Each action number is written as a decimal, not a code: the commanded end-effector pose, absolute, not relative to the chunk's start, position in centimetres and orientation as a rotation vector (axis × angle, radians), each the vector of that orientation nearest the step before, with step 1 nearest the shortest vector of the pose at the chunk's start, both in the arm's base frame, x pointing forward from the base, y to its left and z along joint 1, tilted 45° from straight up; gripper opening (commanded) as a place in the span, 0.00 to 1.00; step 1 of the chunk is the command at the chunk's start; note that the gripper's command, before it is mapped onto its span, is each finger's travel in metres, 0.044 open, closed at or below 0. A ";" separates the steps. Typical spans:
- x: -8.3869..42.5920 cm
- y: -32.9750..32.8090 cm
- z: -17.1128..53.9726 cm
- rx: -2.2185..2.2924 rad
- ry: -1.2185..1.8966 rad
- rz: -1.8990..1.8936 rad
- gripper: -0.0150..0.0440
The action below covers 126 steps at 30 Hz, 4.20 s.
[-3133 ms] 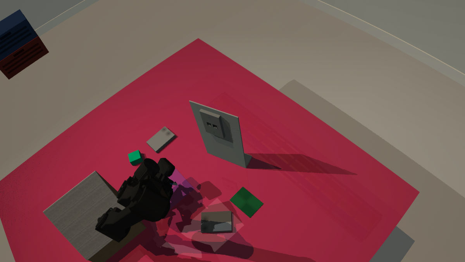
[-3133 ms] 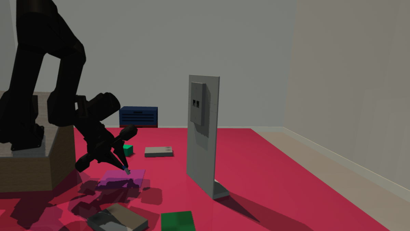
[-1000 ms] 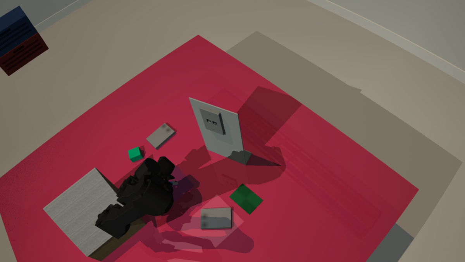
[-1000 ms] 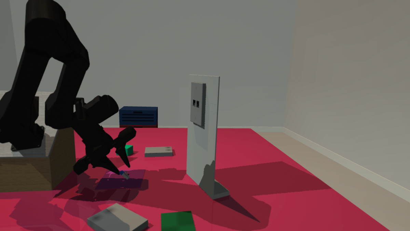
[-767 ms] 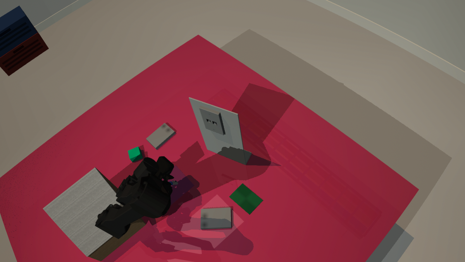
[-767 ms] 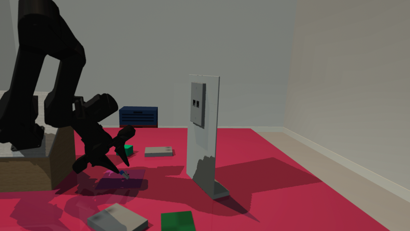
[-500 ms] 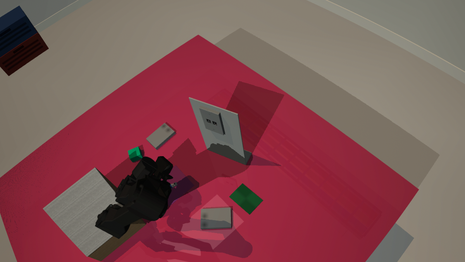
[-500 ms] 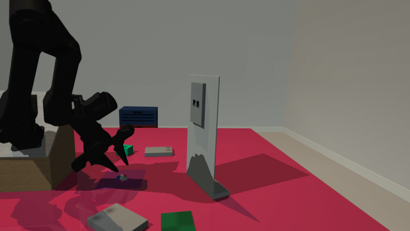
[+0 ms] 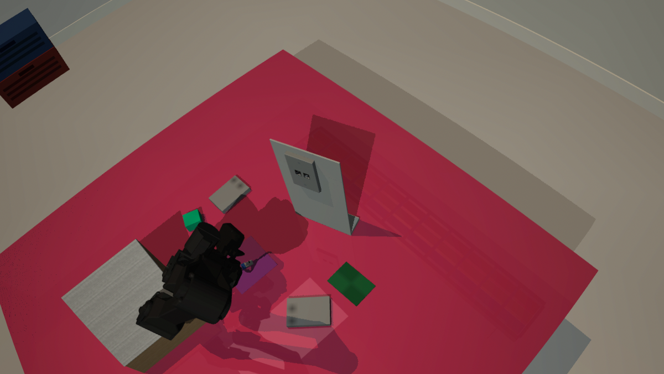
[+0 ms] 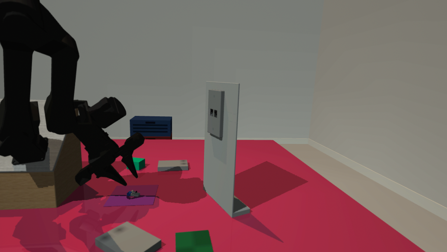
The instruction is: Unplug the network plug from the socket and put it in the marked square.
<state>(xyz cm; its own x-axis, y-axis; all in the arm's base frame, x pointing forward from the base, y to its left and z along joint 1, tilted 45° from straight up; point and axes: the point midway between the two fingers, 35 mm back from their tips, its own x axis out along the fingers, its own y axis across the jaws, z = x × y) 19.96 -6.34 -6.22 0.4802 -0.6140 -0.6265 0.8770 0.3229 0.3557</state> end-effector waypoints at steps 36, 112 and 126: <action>20.5 -4.4 -5.4 0.744 0.426 -1.025 0.52; 20.3 -0.4 -0.6 0.737 0.416 -1.021 0.52; 20.8 1.4 0.8 0.732 0.431 -1.022 0.52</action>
